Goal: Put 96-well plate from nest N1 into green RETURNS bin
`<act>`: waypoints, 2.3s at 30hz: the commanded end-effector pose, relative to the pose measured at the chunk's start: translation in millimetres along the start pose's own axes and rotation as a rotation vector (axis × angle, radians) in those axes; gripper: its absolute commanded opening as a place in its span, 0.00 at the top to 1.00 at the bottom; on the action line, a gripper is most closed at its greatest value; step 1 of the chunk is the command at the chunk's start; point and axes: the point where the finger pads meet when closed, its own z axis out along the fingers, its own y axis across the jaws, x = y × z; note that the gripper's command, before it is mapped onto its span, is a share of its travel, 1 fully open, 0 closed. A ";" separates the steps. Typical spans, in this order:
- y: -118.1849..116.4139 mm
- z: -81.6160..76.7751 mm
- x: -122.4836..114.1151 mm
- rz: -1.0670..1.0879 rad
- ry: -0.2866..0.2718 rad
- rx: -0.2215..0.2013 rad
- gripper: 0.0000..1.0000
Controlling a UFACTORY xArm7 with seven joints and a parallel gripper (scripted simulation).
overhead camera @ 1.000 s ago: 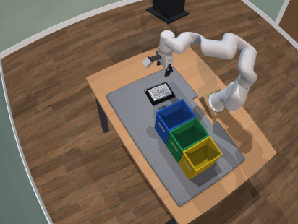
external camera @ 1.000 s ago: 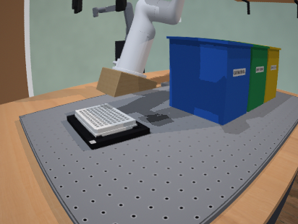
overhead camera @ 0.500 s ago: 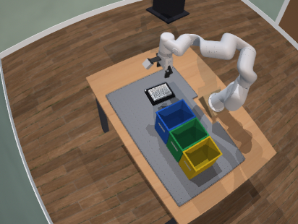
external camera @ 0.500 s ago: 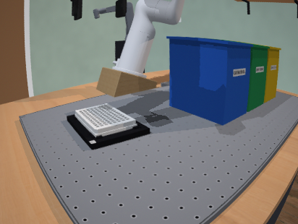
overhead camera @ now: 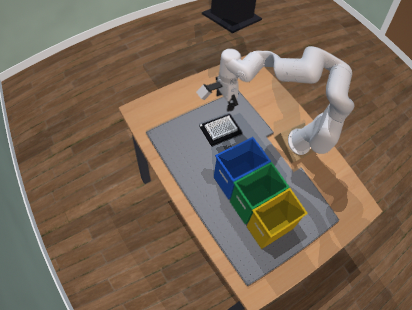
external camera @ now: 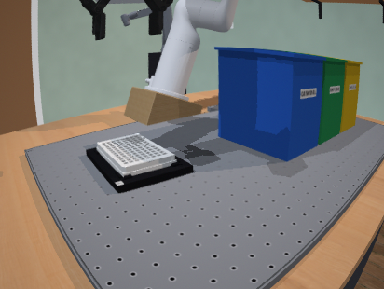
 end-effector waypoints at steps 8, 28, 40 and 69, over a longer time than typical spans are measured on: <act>1.3 16.4 0.9 0.000 0.004 -0.004 0.00; 1.4 46.4 1.0 0.000 0.004 -0.004 0.00; 1.5 63.1 1.1 0.000 0.004 -0.004 0.00; 1.6 104.9 1.1 0.000 0.004 -0.004 0.00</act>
